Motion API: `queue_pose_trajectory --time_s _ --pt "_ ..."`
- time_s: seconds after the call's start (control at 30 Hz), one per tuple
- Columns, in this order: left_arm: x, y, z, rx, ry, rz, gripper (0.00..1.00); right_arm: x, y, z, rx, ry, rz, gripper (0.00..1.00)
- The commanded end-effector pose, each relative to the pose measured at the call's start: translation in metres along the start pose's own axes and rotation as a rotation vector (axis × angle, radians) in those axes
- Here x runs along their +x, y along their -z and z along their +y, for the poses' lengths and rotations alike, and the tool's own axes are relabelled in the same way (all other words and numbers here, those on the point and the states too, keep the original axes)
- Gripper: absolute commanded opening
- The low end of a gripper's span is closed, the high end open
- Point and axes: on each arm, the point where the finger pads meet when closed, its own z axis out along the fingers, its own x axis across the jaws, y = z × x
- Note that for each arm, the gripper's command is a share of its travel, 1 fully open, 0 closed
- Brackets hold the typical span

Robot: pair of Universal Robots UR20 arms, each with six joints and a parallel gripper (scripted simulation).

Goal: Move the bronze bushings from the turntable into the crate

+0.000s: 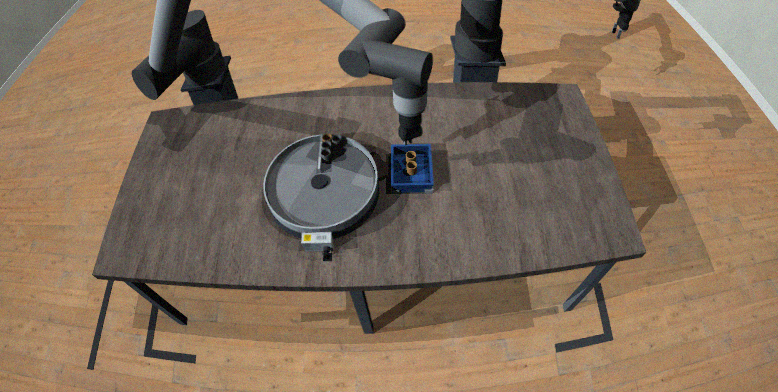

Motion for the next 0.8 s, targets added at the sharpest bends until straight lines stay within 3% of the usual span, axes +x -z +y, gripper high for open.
queue_pose_trajectory --time_s 0.0,0.2,0.5,0.57,0.77 --pt "0.000 0.001 0.000 -0.001 0.000 0.000 1.00 0.000 0.001 0.000 -0.001 0.000 0.001 0.38" --pt "0.000 0.001 0.000 -0.001 0.000 0.000 1.00 -0.018 0.001 -0.015 -0.001 0.046 0.001 0.36" --pt "0.000 0.001 0.000 -0.001 0.000 0.000 1.00 -0.107 0.001 -0.088 -0.001 0.273 0.000 0.36" --pt "0.000 0.001 0.000 -0.001 0.000 0.000 1.00 -0.107 0.001 -0.088 -0.001 0.273 0.000 0.36" --pt "0.000 0.001 0.000 -0.001 0.000 0.000 1.00 -0.172 0.001 -0.142 -0.001 0.439 0.000 0.36"
